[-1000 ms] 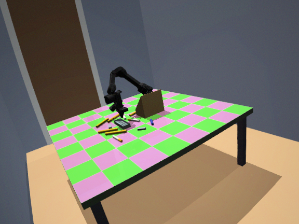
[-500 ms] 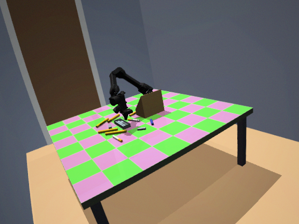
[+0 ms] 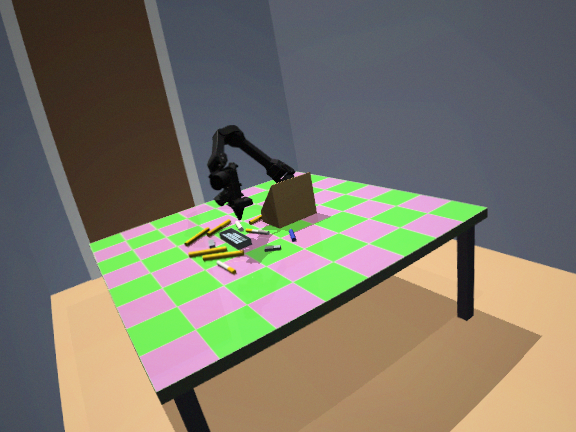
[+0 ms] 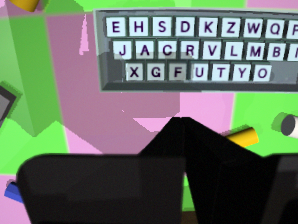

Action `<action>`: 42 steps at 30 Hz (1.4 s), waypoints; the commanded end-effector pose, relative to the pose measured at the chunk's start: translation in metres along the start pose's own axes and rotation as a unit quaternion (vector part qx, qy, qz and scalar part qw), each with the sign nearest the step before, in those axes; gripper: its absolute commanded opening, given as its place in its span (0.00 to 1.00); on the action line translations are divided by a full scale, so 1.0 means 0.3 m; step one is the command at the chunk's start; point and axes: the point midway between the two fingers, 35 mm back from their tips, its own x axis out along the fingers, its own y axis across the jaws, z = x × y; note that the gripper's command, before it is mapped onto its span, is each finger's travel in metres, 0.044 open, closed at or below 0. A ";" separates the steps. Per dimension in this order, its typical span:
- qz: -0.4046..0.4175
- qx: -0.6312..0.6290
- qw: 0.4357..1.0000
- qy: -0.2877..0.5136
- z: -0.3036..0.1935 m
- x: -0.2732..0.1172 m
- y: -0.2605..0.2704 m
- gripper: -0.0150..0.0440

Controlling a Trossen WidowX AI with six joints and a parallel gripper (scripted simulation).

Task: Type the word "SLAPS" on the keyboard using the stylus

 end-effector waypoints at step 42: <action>-0.091 -0.428 0.884 0.166 -0.370 0.056 0.392 0.51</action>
